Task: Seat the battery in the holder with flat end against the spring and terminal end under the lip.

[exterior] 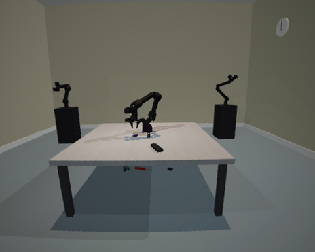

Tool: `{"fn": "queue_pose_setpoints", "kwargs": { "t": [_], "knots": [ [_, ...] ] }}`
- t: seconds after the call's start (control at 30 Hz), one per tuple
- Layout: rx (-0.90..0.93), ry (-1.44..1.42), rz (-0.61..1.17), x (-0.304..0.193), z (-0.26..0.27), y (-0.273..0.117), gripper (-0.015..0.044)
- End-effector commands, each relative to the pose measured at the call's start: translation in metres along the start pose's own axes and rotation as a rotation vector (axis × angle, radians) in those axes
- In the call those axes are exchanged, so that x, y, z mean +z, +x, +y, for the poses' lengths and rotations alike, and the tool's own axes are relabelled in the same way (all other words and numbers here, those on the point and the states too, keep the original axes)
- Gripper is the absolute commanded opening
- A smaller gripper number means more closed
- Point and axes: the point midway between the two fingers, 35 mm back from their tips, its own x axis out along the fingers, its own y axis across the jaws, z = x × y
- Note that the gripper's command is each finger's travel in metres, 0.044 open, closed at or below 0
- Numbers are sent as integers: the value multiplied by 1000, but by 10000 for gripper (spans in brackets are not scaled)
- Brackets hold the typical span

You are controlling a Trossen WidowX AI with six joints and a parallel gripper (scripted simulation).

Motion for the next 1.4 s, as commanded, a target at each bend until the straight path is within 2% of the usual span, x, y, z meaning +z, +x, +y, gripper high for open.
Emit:
{"fn": "queue_pose_setpoints", "kwargs": {
  "t": [0.0,0.53,1.37],
  "knots": [
    [13,588,18,1,0,31,222],
    [13,588,18,1,0,32,222],
    [14,587,18,1,1,72,222]
  ]
}}
